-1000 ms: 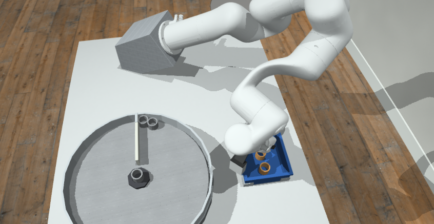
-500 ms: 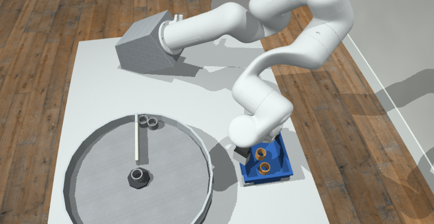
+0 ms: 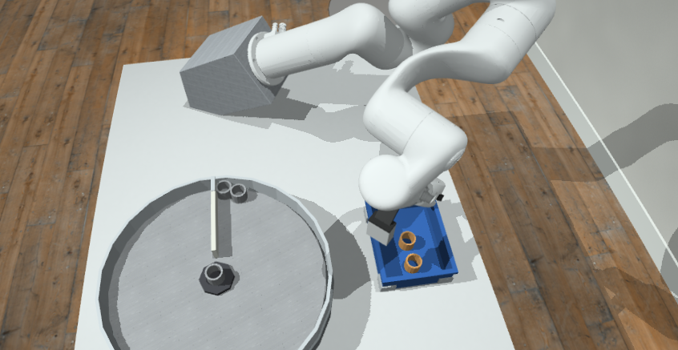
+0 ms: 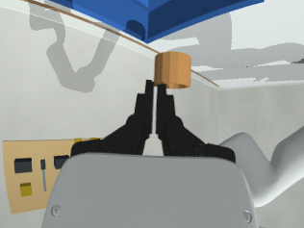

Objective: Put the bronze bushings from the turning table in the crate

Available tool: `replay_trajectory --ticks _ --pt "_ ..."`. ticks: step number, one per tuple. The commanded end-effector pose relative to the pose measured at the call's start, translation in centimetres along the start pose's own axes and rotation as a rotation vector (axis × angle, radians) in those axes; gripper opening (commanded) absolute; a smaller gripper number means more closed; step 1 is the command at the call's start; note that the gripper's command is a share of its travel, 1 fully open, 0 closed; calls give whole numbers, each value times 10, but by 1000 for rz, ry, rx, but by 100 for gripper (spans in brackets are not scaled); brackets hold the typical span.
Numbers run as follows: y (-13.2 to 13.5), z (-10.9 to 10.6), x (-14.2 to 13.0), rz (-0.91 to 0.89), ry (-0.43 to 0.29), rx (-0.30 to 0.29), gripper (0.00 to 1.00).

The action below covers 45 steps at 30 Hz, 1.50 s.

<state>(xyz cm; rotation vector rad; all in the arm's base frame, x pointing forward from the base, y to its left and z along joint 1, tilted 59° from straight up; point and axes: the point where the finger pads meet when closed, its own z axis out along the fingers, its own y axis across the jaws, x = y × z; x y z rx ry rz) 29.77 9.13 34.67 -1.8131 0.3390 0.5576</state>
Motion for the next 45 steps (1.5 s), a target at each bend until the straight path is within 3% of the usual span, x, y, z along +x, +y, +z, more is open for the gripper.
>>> replay_trajectory --ticks 1,22,30,45 --pt "0 -11 -8 -2 2 1 0" --pt "0 -13 -10 -2 2 1 0" --pt "6 -53 37 -2 2 1 0" --pt "6 -54 40 -2 2 1 0"
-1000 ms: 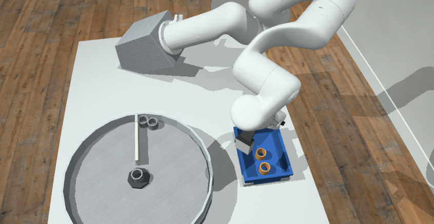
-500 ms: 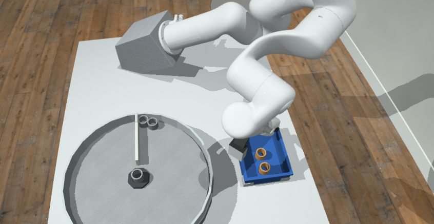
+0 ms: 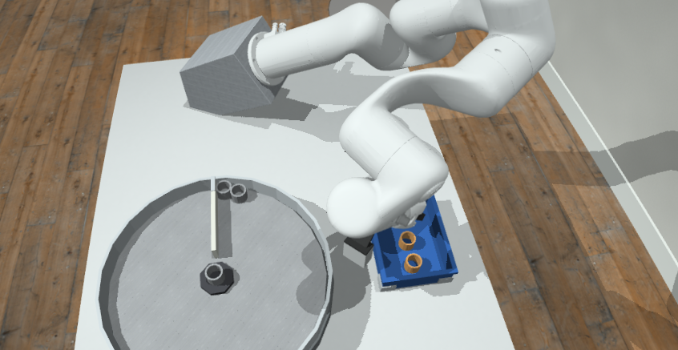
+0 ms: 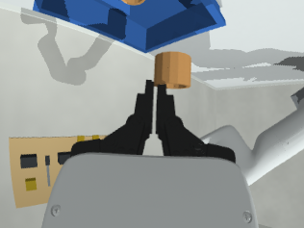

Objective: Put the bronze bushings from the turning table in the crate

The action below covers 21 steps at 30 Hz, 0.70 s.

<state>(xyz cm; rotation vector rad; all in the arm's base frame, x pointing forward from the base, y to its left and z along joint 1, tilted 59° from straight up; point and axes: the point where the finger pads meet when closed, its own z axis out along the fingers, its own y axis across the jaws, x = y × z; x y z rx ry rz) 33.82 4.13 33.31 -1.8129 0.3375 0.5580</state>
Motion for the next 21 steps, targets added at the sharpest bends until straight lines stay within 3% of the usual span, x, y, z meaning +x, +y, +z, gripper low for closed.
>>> replay_trajectory --ticks 1,15,21 --pt "0 0 1 -1 4 1 0" --pt "0 42 38 -1 4 1 0" --pt "0 45 41 -1 4 1 0"
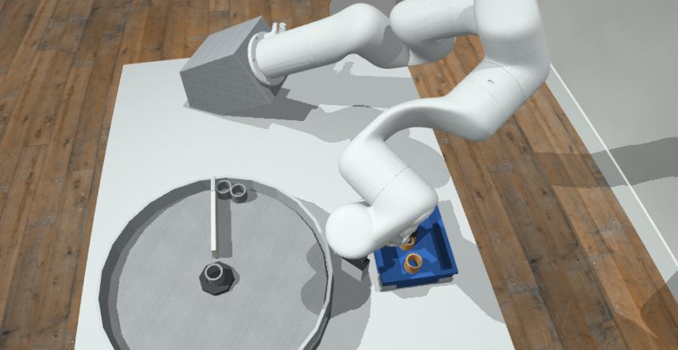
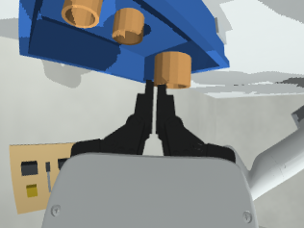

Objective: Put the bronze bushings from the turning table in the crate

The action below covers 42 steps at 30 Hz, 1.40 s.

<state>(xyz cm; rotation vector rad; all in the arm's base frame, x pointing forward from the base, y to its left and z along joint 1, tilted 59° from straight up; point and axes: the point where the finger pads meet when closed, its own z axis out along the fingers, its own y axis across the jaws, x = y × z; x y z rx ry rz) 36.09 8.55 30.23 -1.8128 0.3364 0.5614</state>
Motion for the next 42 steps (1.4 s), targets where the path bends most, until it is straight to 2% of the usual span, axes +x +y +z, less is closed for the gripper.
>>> replay_trajectory --ticks 1,22,42 --pt "-1 0 3 -2 6 2 0" --pt "-1 4 6 -2 6 2 0" --pt "-1 26 24 -2 6 2 0"
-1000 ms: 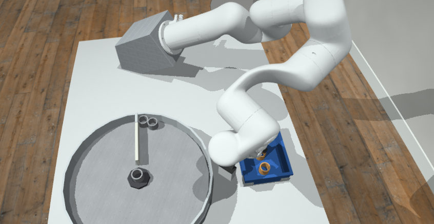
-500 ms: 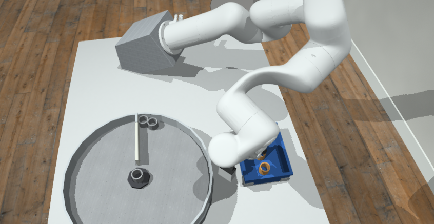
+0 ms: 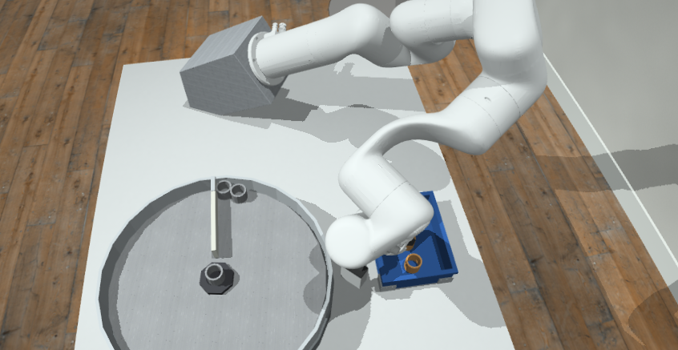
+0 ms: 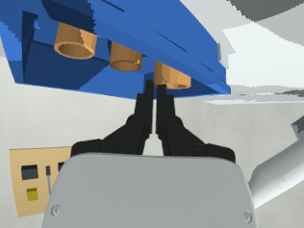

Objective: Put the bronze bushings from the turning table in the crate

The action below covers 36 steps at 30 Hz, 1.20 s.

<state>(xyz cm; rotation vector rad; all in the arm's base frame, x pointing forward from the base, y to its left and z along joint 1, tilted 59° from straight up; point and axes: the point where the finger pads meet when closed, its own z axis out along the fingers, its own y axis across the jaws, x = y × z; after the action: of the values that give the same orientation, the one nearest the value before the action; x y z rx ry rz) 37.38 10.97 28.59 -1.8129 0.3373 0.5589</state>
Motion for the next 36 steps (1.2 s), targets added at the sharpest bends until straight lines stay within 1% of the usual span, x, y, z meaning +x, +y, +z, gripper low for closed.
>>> replay_trajectory --ticks 1,10,36 --pt "-1 3 4 -1 4 2 0" --pt "-1 9 9 -1 4 2 0" --pt "-1 10 10 -1 4 2 0"
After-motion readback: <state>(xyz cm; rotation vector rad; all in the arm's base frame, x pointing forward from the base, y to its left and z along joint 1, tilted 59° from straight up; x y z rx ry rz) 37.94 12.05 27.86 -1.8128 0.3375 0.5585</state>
